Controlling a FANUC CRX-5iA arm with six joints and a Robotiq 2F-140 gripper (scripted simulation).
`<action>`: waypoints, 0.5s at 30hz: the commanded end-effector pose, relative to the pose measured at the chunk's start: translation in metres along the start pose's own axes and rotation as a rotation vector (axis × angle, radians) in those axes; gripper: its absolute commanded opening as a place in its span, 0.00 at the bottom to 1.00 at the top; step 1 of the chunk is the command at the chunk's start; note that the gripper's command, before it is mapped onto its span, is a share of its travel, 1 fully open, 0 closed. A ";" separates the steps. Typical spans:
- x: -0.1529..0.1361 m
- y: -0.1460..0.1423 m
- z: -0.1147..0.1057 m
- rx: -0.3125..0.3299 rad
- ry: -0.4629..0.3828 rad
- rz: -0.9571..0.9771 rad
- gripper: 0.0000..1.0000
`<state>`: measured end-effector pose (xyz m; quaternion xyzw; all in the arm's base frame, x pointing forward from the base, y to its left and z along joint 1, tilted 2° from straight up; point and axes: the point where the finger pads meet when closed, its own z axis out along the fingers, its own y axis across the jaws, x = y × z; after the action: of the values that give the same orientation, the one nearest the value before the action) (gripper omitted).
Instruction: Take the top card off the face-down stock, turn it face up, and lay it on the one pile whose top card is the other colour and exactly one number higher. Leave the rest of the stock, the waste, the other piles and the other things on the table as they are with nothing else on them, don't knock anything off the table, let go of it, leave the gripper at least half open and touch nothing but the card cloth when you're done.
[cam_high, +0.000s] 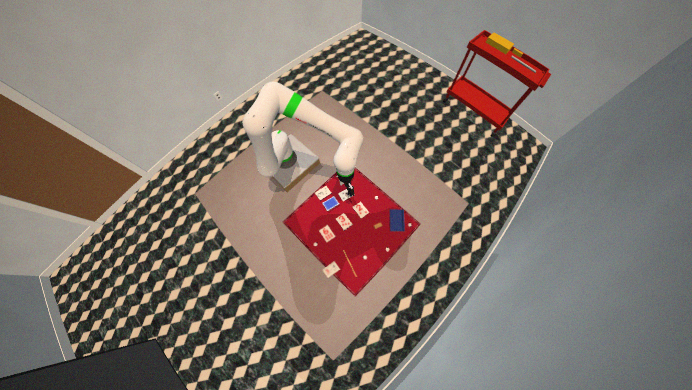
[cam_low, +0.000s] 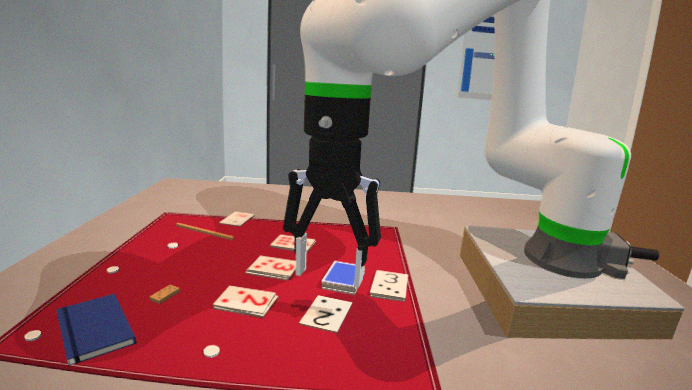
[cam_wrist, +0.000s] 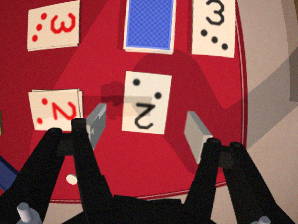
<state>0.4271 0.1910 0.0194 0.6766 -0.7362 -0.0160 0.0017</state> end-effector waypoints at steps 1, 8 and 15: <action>0.000 0.000 0.001 0.001 0.000 0.000 0.50; 0.000 0.000 0.012 0.001 0.000 0.000 0.50; 0.000 0.000 0.028 0.001 0.000 0.000 0.50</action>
<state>0.4266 0.1916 -0.0037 0.6766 -0.7362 -0.0160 0.0016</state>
